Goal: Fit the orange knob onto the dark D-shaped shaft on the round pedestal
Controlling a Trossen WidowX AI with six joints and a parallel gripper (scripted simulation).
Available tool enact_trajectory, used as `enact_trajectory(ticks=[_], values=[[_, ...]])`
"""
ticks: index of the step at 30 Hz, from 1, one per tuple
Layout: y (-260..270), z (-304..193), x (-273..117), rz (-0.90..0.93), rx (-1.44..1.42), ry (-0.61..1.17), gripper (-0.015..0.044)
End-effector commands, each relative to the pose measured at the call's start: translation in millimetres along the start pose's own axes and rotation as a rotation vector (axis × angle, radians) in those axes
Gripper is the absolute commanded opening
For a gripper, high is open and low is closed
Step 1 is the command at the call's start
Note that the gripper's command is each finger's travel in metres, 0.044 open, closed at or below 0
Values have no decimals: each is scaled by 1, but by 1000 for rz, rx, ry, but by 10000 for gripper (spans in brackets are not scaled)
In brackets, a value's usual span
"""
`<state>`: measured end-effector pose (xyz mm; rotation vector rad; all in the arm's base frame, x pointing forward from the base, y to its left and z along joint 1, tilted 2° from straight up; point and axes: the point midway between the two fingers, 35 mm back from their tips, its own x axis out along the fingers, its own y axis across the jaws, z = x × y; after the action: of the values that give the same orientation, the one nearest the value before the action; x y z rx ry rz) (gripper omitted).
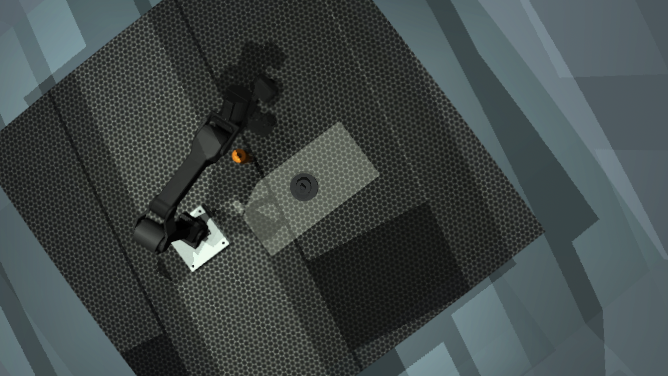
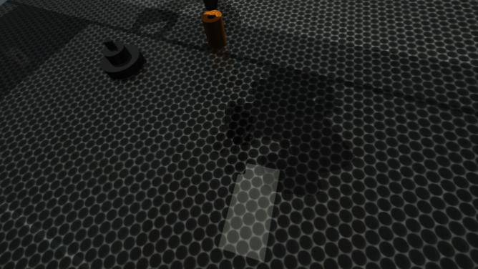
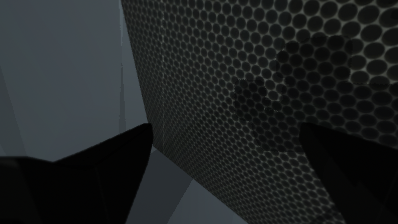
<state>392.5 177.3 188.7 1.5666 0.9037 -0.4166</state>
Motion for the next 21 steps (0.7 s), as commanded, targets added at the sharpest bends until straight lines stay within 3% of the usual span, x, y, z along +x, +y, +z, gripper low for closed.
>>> enact_trajectory(ticks=[1,3,9,15,21], values=[[0,0,0,0,0,0,426],[-7,2,-1,-33,-64,-9,440],[-72,19,-19,-345,-630,9,440],[-131,35,-57,-660,-1182,219,440],[-152,41,-78,-775,-1393,366,440]])
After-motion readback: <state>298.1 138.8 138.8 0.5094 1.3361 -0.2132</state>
